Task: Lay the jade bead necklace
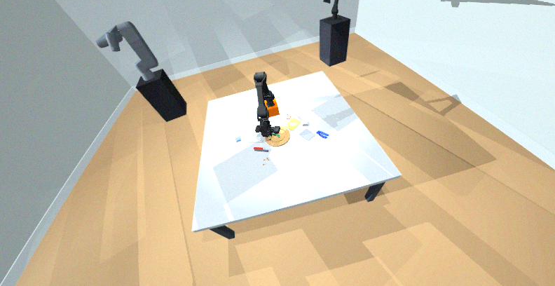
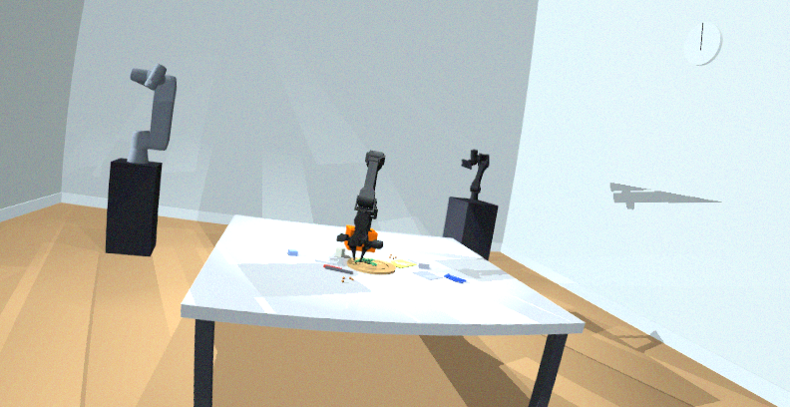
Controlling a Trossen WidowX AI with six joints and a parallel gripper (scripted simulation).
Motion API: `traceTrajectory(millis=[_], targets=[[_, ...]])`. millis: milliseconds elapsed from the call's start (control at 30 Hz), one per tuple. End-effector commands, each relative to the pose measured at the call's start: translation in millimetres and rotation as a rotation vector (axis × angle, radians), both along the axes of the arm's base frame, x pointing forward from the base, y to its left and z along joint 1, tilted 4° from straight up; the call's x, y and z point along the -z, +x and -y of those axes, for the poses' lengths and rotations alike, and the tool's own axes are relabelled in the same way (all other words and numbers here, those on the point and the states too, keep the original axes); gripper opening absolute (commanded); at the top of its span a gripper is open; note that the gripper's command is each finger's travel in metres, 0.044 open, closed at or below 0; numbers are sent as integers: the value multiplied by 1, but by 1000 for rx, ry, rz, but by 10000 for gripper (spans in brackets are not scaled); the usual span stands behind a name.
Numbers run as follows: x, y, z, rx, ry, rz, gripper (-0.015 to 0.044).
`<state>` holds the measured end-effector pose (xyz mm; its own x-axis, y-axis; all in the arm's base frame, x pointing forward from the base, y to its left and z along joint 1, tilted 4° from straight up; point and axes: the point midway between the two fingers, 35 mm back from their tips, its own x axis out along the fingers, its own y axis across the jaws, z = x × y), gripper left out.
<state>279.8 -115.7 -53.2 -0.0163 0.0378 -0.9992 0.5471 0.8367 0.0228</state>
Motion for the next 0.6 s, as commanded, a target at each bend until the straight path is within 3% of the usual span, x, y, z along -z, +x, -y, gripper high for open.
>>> traceTrajectory(millis=[0,567], targets=[[0,0,0,0,0,0,15],[0,0,0,0,0,0,0]])
